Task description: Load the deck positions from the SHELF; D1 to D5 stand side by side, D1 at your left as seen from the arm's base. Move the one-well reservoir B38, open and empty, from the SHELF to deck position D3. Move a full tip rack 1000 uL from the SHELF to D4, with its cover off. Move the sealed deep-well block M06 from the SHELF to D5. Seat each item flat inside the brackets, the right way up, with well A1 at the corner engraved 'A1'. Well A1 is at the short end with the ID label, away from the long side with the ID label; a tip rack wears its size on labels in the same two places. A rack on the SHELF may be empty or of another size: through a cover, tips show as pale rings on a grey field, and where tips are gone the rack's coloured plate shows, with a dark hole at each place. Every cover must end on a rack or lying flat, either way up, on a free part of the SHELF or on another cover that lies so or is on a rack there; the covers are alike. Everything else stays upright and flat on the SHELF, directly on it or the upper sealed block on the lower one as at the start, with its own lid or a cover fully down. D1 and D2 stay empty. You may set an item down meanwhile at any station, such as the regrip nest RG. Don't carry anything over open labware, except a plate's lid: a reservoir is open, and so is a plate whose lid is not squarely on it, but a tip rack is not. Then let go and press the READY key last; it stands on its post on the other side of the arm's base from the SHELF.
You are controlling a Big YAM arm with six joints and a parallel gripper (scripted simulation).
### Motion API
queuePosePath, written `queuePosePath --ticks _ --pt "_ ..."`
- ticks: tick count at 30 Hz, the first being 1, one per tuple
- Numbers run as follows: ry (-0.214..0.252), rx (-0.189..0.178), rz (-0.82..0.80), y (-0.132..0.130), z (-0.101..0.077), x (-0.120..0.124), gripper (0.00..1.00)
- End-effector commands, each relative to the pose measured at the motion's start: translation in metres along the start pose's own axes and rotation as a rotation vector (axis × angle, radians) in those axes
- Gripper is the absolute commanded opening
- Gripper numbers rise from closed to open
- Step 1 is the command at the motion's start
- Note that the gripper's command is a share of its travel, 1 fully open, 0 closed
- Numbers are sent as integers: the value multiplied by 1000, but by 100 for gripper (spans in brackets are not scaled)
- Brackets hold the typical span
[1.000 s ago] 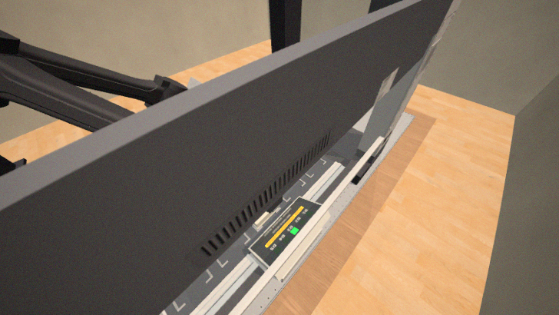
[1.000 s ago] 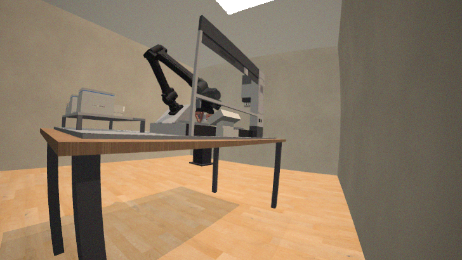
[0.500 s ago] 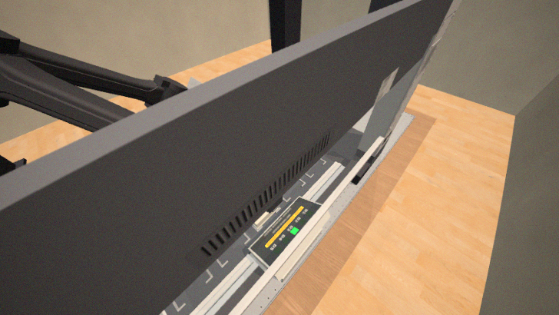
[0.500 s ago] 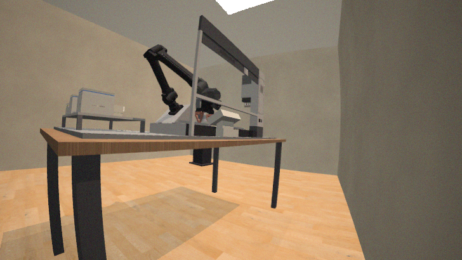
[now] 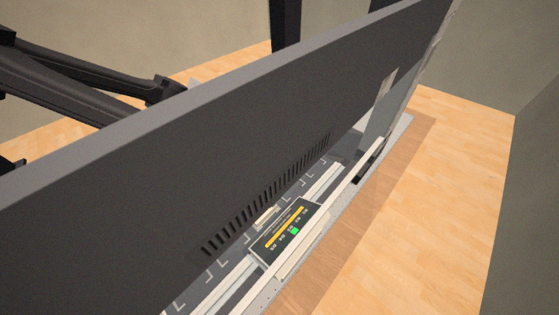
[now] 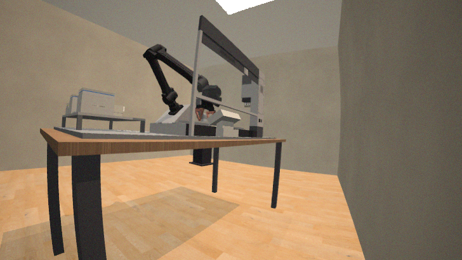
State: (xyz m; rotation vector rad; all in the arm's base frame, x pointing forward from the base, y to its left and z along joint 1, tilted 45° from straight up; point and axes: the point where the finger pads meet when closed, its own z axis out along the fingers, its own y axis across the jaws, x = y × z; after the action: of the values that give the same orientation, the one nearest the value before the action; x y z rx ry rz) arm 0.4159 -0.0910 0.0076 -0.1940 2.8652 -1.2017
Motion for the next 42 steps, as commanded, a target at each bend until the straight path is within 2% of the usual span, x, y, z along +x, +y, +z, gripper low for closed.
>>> queuePosePath --ticks 1,42 --pt "-58 3 35 -7 -28 -21 100" --pt "-62 -5 39 -7 -93 -20 100"
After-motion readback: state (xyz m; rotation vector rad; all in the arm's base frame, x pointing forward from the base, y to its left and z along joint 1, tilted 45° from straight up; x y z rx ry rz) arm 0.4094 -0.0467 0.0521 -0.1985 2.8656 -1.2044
